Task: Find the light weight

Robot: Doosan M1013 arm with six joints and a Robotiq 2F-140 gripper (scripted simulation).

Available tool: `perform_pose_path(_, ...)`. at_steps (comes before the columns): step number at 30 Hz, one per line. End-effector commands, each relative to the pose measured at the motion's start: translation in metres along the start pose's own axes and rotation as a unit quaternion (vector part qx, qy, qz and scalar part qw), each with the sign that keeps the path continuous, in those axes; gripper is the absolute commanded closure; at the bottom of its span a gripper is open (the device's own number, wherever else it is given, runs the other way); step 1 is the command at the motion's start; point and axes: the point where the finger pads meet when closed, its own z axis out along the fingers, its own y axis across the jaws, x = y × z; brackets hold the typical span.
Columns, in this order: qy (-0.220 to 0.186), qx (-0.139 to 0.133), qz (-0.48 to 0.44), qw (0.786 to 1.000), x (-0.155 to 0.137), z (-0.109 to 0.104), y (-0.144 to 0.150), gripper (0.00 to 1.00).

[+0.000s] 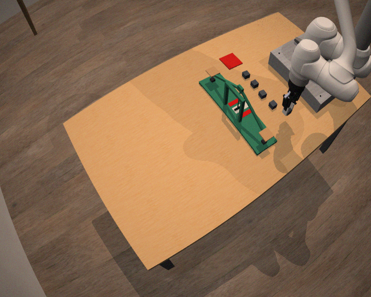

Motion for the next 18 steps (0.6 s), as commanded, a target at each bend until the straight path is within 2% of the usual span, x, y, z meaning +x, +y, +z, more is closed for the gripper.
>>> perform_pose_path(1,0.001,0.000,0.021,1.000,-0.003,-0.011,-0.001,0.76)
perform_pose_path(6,0.001,0.000,0.021,1.000,-0.022,-0.049,-0.002,0.76)
perform_pose_path(8,0.001,0.000,0.021,1.000,-0.022,-0.049,-0.002,0.76)
perform_pose_path(13,0.001,0.000,0.021,1.000,-0.037,-0.079,-0.003,0.76)
perform_pose_path(18,0.001,0.000,0.021,1.000,-0.043,-0.091,-0.003,0.76)
